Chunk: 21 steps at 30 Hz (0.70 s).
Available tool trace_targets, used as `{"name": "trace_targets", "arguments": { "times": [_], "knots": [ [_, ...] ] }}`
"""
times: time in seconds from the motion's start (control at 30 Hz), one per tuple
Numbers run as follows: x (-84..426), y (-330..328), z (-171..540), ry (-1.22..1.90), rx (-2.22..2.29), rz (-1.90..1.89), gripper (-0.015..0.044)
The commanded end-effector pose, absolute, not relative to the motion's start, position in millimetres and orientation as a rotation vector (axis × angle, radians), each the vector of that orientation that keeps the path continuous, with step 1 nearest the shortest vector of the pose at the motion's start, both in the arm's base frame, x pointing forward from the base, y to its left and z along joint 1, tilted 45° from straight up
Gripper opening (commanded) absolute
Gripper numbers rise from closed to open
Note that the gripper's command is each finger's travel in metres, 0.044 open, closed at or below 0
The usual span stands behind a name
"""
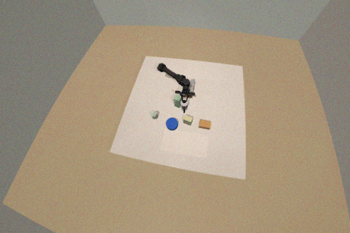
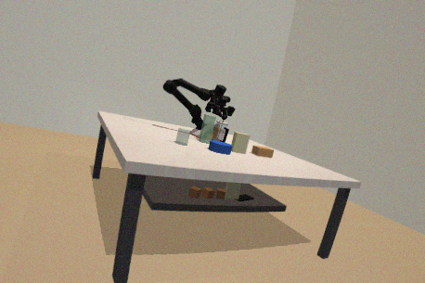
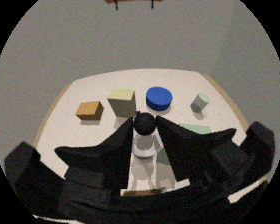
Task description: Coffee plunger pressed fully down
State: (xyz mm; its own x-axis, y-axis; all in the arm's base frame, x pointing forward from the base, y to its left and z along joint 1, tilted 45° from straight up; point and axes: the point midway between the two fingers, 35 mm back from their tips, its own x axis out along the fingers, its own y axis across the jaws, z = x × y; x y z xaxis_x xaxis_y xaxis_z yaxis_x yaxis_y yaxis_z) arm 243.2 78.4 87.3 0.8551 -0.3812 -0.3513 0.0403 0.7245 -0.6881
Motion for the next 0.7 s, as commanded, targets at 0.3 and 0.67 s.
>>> {"name": "trace_targets", "arguments": {
  "times": [0.3, 0.67],
  "knots": [
    [243.4, 78.4, 87.3, 0.502, -0.730, -0.244, 0.0124],
    [243.4, 78.4, 87.3, 0.502, -0.730, -0.244, 0.0413]
  ]
}}
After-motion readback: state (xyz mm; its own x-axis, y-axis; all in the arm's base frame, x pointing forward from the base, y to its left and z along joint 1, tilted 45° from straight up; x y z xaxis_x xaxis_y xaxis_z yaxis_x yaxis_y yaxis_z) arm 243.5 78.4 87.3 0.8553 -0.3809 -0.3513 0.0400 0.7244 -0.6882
